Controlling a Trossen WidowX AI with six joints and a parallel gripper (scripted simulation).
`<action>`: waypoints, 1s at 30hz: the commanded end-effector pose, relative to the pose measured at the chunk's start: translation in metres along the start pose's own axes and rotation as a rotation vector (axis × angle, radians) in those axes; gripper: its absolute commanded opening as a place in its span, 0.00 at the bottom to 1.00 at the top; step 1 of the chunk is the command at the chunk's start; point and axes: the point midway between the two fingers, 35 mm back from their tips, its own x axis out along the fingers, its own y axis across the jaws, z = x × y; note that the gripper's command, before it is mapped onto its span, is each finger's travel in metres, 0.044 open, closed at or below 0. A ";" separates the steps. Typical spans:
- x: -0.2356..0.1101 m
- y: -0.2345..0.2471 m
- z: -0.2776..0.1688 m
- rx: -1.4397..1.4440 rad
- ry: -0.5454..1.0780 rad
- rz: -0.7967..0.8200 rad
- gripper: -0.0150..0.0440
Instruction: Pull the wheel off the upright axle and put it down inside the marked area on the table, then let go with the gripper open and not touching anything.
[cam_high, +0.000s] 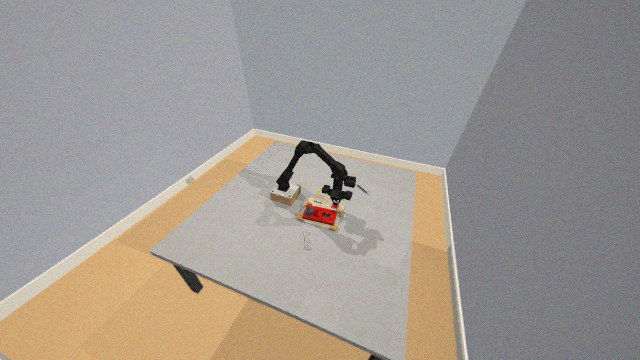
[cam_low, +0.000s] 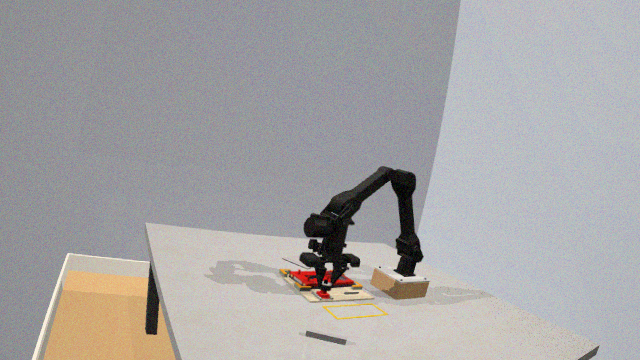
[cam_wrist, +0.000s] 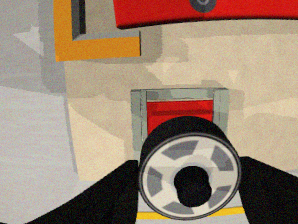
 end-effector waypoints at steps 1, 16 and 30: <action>-0.006 0.000 0.001 0.001 -0.001 0.003 0.25; -0.011 0.000 0.001 0.002 -0.001 0.003 0.25; -0.016 0.000 0.001 0.003 0.000 0.004 0.25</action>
